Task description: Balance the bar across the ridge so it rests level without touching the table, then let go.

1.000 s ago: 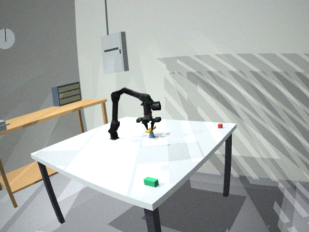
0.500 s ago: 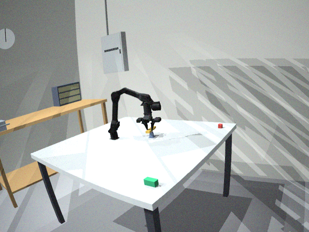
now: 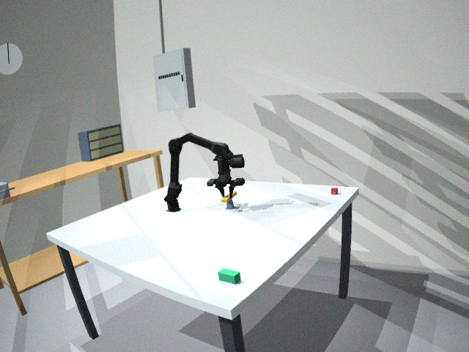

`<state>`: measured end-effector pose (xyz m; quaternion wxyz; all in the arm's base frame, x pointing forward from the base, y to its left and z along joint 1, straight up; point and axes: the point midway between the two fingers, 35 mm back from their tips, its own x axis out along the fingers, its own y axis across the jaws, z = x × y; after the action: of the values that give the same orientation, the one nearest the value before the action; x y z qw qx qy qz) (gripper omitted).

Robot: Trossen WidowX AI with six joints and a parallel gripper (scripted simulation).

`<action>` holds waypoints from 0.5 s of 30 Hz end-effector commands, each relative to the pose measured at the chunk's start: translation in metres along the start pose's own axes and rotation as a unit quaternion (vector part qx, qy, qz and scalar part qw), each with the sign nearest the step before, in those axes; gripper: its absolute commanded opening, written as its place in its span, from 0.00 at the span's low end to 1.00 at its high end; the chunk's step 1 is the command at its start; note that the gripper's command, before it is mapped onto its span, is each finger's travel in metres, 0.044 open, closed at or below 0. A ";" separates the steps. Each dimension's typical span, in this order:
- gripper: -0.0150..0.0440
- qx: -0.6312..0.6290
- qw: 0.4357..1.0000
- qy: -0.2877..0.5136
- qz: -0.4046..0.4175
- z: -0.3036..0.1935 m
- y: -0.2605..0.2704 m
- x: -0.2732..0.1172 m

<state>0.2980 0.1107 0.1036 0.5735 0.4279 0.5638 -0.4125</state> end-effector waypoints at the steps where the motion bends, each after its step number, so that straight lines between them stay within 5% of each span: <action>1: 0.25 0.001 1.000 0.000 0.000 0.000 0.000 0.001; 15: 0.25 0.001 1.000 0.000 0.000 0.000 0.000 0.002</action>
<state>0.2981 0.1107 0.1023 0.5735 0.4279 0.5638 -0.4125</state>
